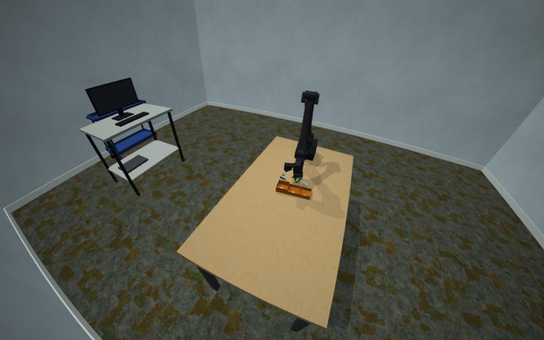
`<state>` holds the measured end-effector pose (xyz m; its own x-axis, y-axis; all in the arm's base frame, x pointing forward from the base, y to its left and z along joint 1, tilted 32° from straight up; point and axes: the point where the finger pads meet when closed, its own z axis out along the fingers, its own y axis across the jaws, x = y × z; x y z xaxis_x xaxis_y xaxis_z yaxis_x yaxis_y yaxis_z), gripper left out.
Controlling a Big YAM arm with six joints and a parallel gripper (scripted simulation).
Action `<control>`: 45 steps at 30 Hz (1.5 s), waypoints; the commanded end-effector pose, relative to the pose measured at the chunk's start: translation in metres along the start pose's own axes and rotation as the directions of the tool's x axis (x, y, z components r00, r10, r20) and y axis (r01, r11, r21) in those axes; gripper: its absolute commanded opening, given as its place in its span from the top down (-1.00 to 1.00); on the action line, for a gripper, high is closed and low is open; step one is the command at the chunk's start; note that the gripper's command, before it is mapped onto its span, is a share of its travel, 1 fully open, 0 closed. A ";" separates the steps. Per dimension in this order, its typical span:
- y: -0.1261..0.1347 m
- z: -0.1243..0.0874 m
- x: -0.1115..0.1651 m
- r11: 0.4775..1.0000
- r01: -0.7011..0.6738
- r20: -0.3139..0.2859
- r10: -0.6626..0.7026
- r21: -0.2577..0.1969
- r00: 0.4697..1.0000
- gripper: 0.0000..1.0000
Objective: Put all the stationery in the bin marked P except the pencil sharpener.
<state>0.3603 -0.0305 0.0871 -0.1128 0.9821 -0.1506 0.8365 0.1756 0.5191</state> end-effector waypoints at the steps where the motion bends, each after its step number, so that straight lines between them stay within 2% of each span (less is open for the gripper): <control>1: 0.018 -0.022 -0.009 0.999 0.007 0.016 -0.007 -0.034 1.000 0.32; 9: 0.019 -0.050 -0.004 0.999 0.010 0.010 -0.009 -0.037 1.000 0.32; 10: 0.011 -0.047 -0.001 1.000 0.010 0.006 -0.010 -0.022 1.000 0.32; 13: 0.008 -0.046 0.000 1.000 0.010 0.004 -0.010 -0.018 1.000 0.32; 14: 0.000 -0.037 0.002 1.000 0.012 -0.005 -0.012 0.016 1.000 0.32; 16: -0.004 -0.035 0.004 1.000 0.011 -0.007 -0.011 0.022 1.000 0.32; 18: 0.000 -0.037 0.003 1.000 0.009 -0.005 -0.009 0.013 1.000 0.32; 19: 0.009 -0.042 -0.003 1.000 0.001 0.008 -0.001 -0.018 1.000 0.32; 23: 0.009 -0.042 -0.003 1.000 0.001 0.008 -0.001 -0.018 1.000 0.32; 24: 0.003 -0.041 0.002 1.000 0.004 0.000 -0.004 -0.002 1.000 0.32; 26: 0.003 -0.040 0.003 1.000 0.002 -0.001 -0.002 -0.001 1.000 0.32; 28: 0.009 -0.042 -0.002 1.000 0.001 0.008 -0.001 -0.018 1.000 0.32; 35: 0.002 -0.040 0.003 1.000 0.001 -0.001 -0.001 -0.002 1.000 0.32; 36: 0.009 -0.042 -0.002 1.000 0.001 0.008 -0.001 -0.018 1.000 0.32; 37: 0.002 -0.040 0.003 1.000 0.001 -0.001 -0.001 -0.001 1.000 0.32; 40: 0.001 -0.039 0.004 1.000 0.001 -0.001 -0.001 -0.001 1.000 0.32; 42: 0.009 -0.042 -0.002 1.000 0.001 0.008 -0.001 -0.018 1.000 0.32; 45: 0.009 -0.042 -0.002 1.000 0.001 0.008 -0.001 -0.018 1.000 0.32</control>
<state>0.3386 -0.0283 0.1158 -0.1158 0.9814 -0.1530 0.8401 0.1790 0.5121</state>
